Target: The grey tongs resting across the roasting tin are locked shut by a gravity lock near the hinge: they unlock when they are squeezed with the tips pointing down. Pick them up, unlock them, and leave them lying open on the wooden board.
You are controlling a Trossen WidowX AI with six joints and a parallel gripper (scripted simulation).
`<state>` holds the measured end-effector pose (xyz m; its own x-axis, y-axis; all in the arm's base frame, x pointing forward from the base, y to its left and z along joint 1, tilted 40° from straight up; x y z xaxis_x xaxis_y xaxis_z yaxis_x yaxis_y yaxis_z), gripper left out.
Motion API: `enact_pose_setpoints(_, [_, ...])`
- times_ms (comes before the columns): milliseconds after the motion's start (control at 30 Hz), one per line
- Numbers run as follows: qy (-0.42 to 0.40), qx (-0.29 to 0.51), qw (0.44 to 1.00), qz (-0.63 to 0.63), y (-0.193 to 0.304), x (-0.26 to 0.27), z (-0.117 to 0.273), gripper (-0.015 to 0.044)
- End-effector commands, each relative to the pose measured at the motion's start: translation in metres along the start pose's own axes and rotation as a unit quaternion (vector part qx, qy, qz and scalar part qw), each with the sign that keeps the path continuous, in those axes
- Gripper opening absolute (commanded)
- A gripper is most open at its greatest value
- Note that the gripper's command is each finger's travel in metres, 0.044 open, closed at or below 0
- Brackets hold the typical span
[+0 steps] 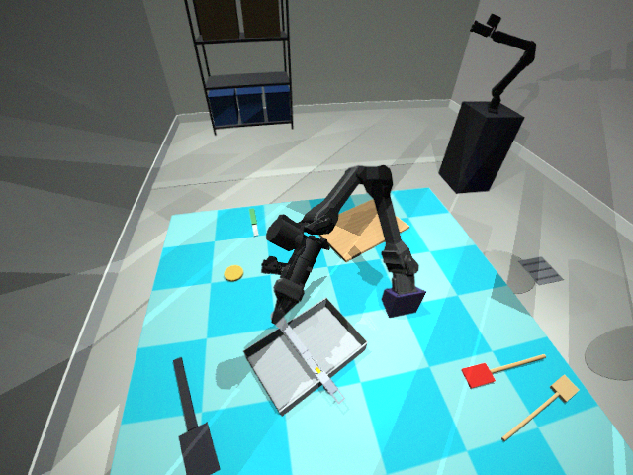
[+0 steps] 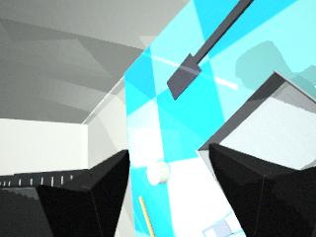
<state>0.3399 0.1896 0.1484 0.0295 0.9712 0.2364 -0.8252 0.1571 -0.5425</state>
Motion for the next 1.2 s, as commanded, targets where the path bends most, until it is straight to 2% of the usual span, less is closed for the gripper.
enact_pose_setpoints(0, [0.103,0.019,0.989,-0.107,0.049,-0.024,-0.034,0.0260])
enact_pose_setpoints(200, [0.224,-0.001,0.951,-0.213,0.107,-0.059,-0.059,0.0260])
enact_pose_setpoints(267, [0.239,-0.007,0.944,-0.225,0.115,-0.064,-0.061,0.0260])
enact_pose_setpoints(1167, [0.239,-0.007,0.944,-0.225,0.126,-0.065,-0.072,0.0260])
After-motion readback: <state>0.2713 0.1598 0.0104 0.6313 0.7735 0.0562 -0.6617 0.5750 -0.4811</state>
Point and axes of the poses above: the point midway between the two fingers, 35 mm back from their tips, its own z axis back along the fingers, its own x axis across the jaws, y = z × x, the point moved 8 cm from there along z, back along the fingers, and after that the axes turned 2 degrees about -z, right-handed, at the moved point
